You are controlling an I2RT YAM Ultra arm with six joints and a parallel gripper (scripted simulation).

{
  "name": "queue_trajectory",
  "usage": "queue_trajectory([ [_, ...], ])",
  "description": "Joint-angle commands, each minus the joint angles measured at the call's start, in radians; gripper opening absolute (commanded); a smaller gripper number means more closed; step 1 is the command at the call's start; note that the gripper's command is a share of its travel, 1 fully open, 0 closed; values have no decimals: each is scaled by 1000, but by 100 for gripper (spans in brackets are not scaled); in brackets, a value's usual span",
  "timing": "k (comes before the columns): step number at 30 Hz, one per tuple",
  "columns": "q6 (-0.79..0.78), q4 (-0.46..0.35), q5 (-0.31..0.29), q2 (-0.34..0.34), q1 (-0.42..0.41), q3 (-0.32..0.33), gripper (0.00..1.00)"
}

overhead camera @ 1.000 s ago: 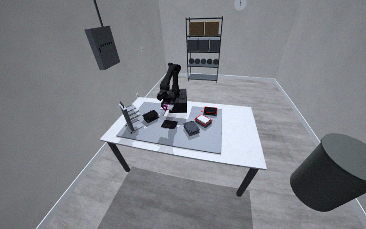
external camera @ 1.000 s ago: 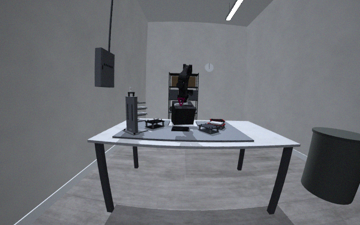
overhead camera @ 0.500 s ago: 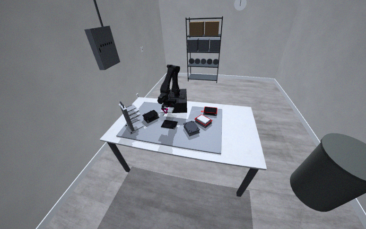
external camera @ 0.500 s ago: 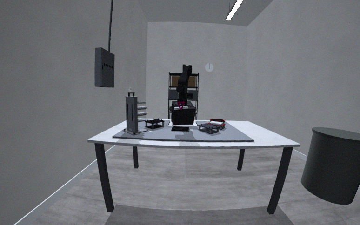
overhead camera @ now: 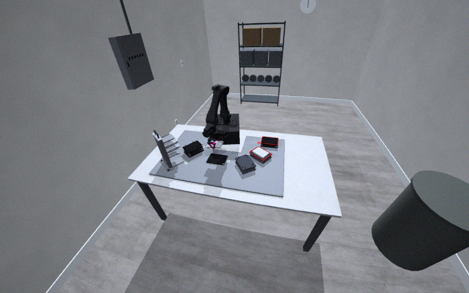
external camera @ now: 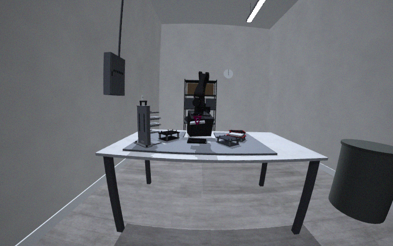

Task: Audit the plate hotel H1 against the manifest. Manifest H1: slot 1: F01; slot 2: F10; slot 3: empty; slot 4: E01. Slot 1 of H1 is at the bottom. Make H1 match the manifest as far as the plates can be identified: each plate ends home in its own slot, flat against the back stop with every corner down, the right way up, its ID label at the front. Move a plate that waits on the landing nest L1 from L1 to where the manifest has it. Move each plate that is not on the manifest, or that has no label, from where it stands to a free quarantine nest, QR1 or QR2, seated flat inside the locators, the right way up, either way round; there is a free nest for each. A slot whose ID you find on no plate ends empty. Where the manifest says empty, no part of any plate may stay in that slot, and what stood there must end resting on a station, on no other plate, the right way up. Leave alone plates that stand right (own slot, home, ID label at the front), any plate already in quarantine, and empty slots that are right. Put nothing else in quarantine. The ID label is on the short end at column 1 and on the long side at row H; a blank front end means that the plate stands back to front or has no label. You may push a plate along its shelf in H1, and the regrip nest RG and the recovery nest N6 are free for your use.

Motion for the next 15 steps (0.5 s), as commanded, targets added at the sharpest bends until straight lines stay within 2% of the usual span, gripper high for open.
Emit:
queue_trajectory([
  [1,3,36,-1,1,1,0,86],
  [15,18,200,4,122,17,-42,86],
])
